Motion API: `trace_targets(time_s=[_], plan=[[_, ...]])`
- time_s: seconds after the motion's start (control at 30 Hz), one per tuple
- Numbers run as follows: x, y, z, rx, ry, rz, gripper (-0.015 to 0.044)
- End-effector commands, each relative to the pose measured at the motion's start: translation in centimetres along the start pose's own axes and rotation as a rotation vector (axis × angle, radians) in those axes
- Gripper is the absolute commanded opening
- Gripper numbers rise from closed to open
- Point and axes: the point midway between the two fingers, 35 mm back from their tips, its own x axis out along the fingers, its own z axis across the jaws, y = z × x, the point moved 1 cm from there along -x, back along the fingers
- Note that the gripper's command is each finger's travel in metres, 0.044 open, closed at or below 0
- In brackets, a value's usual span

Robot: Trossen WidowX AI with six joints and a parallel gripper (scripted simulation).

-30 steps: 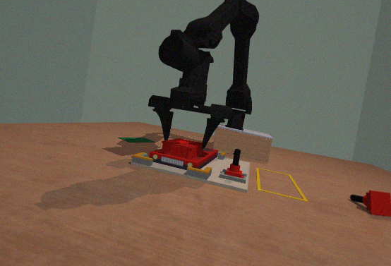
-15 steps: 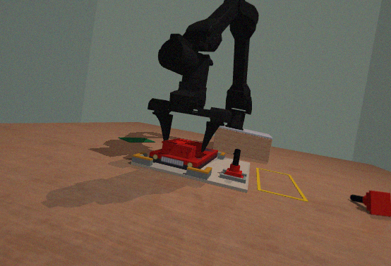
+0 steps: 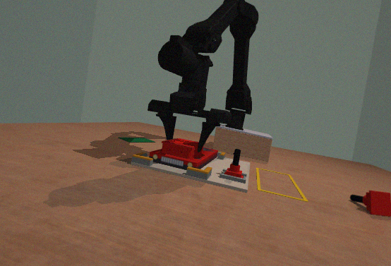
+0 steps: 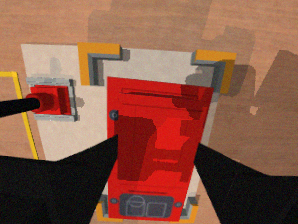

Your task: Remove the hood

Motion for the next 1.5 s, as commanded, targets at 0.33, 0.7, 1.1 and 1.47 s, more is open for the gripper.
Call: trace_targets(time_s=[0.33, 0.7, 1.1, 1.47], plan=[[-0.3, 0.0, 0.0, 0.0, 0.003, 0.0, 0.0091], [-1.0, 0.0, 0.0, 0.0, 0.002, 0.0, 0.0], [-1.8, -0.1, 0.0, 0.0, 0.002, 0.0, 0.0], [-2.5, 0.0, 0.0, 0.0, 0.001, 0.0, 0.0]])
